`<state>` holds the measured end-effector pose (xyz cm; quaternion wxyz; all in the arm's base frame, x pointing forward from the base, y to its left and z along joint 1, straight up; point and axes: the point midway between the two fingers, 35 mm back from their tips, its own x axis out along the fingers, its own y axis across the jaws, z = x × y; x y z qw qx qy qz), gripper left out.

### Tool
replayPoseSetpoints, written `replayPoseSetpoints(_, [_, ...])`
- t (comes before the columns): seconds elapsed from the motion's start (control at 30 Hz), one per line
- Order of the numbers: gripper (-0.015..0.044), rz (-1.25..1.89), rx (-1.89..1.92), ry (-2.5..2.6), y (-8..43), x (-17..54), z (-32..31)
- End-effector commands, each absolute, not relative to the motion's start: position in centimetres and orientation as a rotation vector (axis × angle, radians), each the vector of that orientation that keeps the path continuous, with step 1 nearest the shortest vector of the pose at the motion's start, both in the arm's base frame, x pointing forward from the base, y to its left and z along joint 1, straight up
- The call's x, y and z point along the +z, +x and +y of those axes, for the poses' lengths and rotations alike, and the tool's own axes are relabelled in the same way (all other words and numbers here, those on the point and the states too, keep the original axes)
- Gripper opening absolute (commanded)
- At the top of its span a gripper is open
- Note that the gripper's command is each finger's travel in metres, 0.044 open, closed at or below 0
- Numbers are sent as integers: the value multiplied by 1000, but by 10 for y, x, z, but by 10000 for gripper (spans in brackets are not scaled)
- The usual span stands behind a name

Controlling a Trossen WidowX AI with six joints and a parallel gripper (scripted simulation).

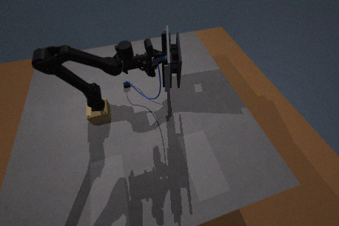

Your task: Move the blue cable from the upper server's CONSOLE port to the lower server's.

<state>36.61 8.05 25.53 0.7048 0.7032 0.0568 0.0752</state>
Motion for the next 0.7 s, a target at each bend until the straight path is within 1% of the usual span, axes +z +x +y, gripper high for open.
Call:
replayPoseSetpoints(0.0, [0, 131, 165, 1568, 363, 253, 81])
replayPoseSetpoints(0.67, [0, 131, 165, 1568, 352, 253, 82])
